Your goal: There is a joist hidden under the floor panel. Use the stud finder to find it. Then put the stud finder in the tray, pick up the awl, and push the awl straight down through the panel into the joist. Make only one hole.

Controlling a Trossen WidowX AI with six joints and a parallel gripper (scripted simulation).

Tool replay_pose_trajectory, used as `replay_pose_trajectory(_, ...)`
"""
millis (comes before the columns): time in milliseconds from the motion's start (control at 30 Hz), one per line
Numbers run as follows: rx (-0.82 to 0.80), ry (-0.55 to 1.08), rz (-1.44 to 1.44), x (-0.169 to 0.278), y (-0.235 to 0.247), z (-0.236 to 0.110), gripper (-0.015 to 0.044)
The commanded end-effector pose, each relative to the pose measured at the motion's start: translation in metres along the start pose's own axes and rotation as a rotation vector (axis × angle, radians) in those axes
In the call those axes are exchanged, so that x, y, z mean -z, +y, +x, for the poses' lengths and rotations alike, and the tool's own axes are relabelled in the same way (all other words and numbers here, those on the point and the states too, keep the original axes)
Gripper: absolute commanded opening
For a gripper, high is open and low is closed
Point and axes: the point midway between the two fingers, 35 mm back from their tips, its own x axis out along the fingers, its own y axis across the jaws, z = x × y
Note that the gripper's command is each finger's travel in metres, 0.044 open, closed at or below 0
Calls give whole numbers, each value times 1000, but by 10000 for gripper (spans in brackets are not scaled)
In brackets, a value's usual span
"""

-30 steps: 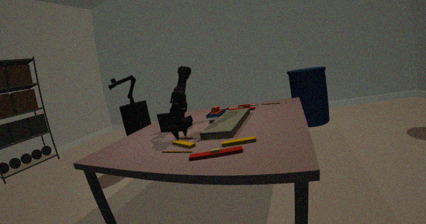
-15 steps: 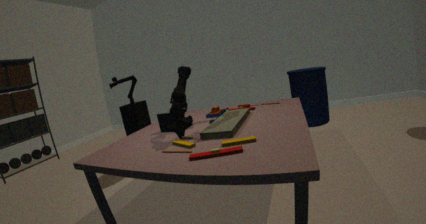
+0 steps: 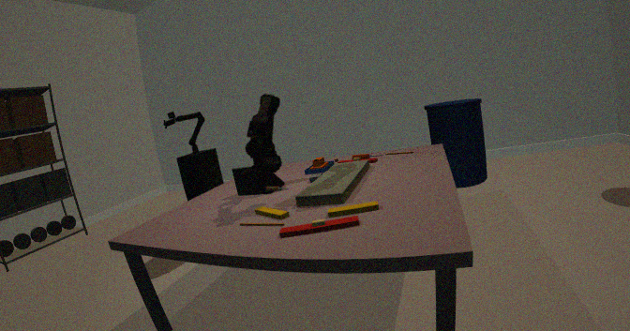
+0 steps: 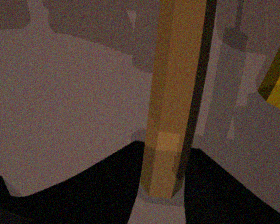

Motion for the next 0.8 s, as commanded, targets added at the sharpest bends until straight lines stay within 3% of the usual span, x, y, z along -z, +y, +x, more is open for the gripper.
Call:
replay_pose_trajectory(0, 12, -4, -5, 3, 1, -33, 0)
replay_pose_trajectory(133, 12, -3, -5, 8, 4, -58, 0)
replay_pose_trajectory(333, 41, -4, -42, 7, 1, -58, 0)
replay_pose_trajectory(767, 404, 29, -488, -17, -28, -55, 0)
